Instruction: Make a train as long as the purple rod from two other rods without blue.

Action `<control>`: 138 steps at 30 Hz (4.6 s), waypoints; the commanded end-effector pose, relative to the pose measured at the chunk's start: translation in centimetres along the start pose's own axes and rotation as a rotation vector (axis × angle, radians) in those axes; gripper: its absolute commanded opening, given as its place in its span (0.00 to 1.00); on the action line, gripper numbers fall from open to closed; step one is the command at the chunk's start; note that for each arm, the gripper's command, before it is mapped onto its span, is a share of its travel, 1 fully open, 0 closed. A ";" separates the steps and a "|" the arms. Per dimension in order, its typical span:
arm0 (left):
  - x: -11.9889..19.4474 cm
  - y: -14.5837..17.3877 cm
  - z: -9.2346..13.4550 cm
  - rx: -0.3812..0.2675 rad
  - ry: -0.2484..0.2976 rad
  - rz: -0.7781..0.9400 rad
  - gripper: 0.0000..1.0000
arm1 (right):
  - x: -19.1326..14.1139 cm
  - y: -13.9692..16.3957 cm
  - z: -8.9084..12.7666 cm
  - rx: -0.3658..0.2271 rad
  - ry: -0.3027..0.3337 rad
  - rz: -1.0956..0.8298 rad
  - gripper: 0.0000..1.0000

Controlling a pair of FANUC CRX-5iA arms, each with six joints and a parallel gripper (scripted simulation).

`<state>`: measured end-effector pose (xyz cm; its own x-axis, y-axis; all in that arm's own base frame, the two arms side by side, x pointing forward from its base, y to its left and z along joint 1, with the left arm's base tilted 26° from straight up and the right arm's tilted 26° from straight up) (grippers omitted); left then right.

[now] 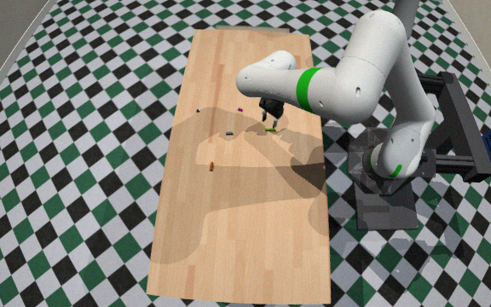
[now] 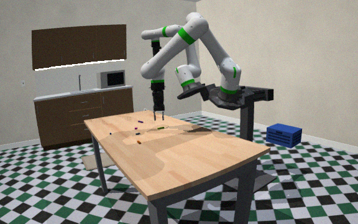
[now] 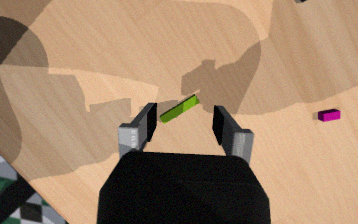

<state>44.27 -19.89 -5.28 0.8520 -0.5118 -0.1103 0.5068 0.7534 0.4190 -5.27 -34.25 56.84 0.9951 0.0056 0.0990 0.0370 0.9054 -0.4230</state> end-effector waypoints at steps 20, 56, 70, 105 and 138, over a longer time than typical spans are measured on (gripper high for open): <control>0.9 -0.2 0.1 0.011 -0.008 0.739 1.00 | 0.0 0.0 0.1 -0.002 0.000 0.000 1.00; 3.8 -1.8 0.1 0.007 -0.014 1.839 1.00 | 0.0 0.0 0.1 -0.002 0.000 0.000 1.00; 5.6 -2.4 0.0 0.003 -0.016 2.269 1.00 | 0.0 0.0 0.1 -0.002 0.000 0.000 1.00; 11.3 -2.5 0.0 -0.007 -0.018 3.332 1.00 | 0.0 0.0 0.1 -0.002 0.000 0.000 1.00; 13.7 -1.8 0.0 -0.012 -0.017 3.782 1.00 | 0.0 0.0 0.1 -0.002 0.000 0.000 1.00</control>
<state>54.97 -28.08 -7.68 -0.9851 -0.0366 -0.1678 0.1034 -0.9067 -0.4089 -5.27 -34.25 56.84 0.9951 0.0056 0.0990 0.0370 0.9054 -0.4230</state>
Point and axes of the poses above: on each arm, the point where the finger pads meet when closed, its own z axis back along the fingers, its own x axis across the jaws, y = z × x, the point moved 10 cm from there along z, back along the fingers, and after that the axes turned 2 degrees about z, right-handed, at the moved point
